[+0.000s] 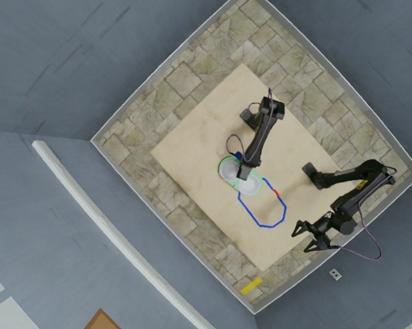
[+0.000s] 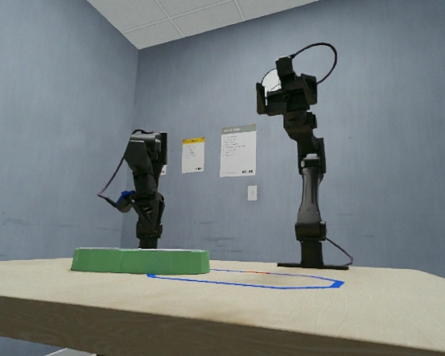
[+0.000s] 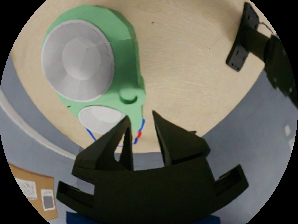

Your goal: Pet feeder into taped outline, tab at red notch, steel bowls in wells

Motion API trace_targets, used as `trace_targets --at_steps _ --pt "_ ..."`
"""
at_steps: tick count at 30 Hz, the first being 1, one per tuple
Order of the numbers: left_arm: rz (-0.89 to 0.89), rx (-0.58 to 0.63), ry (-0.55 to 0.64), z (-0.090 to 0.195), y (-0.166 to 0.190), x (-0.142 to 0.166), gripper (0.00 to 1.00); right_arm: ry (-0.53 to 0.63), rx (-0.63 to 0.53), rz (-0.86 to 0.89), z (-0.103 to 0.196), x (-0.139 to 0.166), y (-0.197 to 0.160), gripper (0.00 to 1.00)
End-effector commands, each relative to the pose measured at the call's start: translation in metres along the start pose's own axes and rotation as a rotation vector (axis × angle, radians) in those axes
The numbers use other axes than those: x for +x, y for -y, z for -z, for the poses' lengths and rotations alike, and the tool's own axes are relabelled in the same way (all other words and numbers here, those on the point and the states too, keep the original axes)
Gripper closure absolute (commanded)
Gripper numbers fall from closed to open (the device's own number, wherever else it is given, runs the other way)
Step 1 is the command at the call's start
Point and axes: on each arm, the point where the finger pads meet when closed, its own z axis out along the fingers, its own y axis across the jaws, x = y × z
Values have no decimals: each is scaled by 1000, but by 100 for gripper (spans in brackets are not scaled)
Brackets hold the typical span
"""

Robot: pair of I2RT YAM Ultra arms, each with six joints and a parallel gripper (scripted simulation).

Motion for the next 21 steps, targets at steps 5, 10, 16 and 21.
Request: trace_targets --at_steps 5,10,16,21 --pt "6 0 87 10 0 -35 0 -7 -15 466 3 0 -5 70" --pt "6 0 87 10 0 -35 0 -10 -23 615 1 7 1 70" --pt "6 0 87 10 0 -35 0 -2 -35 900 4 4 -3 70" --pt "6 0 87 10 0 -35 0 -10 -9 1121 -10 7 -4 70"
